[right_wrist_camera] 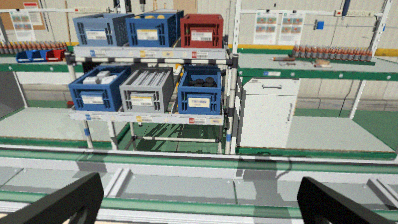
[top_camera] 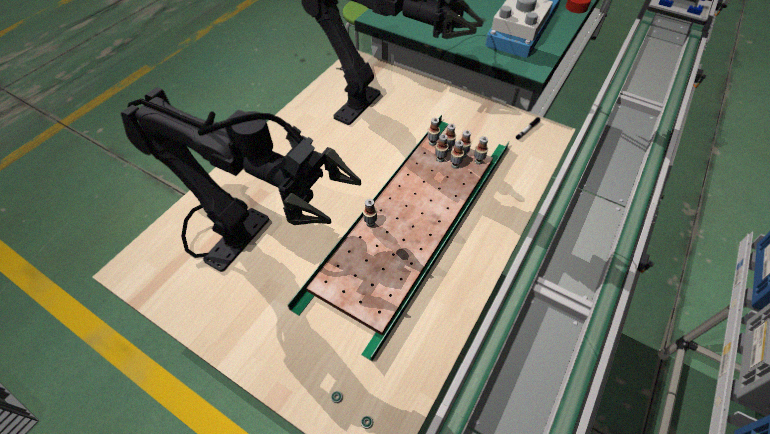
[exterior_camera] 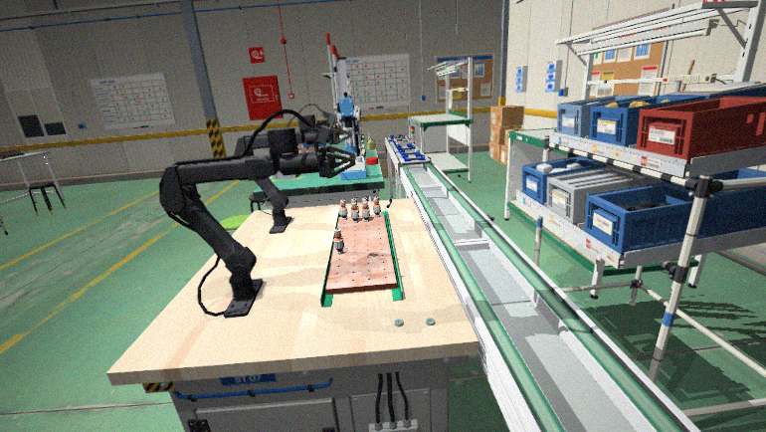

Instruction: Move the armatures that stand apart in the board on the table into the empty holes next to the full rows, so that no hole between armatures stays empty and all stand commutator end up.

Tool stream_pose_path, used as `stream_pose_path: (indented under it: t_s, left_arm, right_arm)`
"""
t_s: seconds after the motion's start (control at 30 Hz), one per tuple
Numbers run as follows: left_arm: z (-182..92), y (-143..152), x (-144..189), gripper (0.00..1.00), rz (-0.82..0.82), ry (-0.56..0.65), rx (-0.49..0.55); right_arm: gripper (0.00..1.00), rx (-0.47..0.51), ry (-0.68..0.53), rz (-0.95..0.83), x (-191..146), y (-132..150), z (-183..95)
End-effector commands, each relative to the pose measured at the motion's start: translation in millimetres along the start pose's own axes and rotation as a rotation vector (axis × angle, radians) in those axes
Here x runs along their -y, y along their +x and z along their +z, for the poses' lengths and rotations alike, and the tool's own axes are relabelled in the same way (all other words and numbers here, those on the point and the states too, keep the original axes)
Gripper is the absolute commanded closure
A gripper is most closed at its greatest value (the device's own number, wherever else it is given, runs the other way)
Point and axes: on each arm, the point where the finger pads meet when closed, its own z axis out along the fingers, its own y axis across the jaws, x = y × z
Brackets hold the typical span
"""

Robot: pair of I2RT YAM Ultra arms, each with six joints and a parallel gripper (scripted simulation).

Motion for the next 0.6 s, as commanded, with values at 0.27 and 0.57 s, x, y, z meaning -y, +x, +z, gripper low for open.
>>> stream_pose_path:
  t_s: [0.27,0.57]
  left_arm:
    - [30,22,59,0.62,0.004,0.136,-0.168]
    - [42,48,104,0.62,0.026,0.234,-0.287]
  right_arm:
    - [0.0,0.051,0.012,0.011,2,-25,-8]
    - [0.0,0.051,0.012,0.011,2,-25,-8]
